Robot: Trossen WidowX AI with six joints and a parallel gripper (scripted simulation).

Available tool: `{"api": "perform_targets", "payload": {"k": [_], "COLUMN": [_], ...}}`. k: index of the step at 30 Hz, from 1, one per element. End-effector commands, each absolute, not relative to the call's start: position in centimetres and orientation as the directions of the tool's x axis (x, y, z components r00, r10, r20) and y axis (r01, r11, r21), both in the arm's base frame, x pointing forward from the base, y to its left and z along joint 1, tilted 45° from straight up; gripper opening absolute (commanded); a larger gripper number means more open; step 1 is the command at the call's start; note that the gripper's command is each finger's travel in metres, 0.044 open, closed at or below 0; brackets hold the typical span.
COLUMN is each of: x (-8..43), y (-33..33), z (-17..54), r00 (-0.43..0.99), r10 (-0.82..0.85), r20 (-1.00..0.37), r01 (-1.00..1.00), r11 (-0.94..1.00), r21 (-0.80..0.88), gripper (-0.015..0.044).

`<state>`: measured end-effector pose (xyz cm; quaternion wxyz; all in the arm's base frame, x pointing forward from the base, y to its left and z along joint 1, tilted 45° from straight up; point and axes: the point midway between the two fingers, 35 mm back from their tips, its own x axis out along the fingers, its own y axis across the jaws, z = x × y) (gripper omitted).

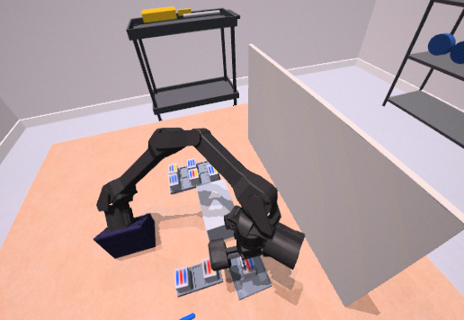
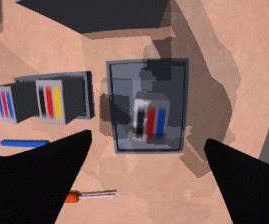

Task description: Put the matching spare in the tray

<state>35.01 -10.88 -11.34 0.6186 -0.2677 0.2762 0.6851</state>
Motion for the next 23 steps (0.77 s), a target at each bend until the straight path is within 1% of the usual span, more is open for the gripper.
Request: {"api": "perform_targets", "payload": {"k": [1, 23], "x": [35.29, 35.26], "y": [-14.24, -14.28], "z": [-7.72, -8.14], "r00": [-0.064, -0.053], "r10": [0.689, 0.691], "r20": [-0.722, -0.721], "r01": [-0.997, -0.998], "r11": [-0.071, -0.055], "r21": [0.022, 0.022], "gripper": [0.044, 0.044]}}
